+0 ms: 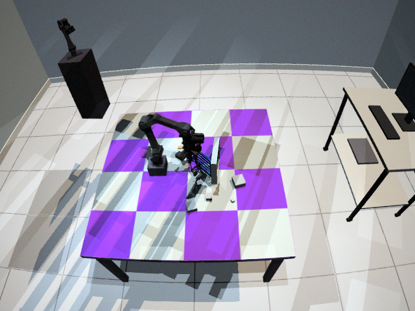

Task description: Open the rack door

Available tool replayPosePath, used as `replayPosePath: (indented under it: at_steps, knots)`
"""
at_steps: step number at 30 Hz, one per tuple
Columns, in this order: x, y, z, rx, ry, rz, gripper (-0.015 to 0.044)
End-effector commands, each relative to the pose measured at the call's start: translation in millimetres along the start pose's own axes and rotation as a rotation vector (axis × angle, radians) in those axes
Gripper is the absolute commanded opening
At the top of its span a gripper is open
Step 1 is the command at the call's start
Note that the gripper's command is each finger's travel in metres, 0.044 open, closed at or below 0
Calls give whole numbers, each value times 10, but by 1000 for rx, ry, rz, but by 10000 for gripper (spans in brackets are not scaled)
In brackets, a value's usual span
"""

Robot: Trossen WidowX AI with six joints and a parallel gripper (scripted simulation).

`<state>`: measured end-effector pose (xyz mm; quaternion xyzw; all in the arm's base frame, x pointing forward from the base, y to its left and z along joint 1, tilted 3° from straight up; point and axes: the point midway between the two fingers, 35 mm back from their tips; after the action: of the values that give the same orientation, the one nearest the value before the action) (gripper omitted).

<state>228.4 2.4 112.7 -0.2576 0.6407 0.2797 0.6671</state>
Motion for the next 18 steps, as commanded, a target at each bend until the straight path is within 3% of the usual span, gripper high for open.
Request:
replayPosePath:
  at_steps: [1, 18]
  knots:
    - [4, -38, -59, -71, -5, -6, 23]
    - [6, -221, -348, -291, -1, -8, 23]
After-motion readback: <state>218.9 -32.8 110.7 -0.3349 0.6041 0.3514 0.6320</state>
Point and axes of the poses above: the point midway between the two fingers, 35 mm back from their tips, its own x axis out along the fingers, its own z axis across the jaws, y = z × x, and after that the axes turned 12 degrees about x, right-handed
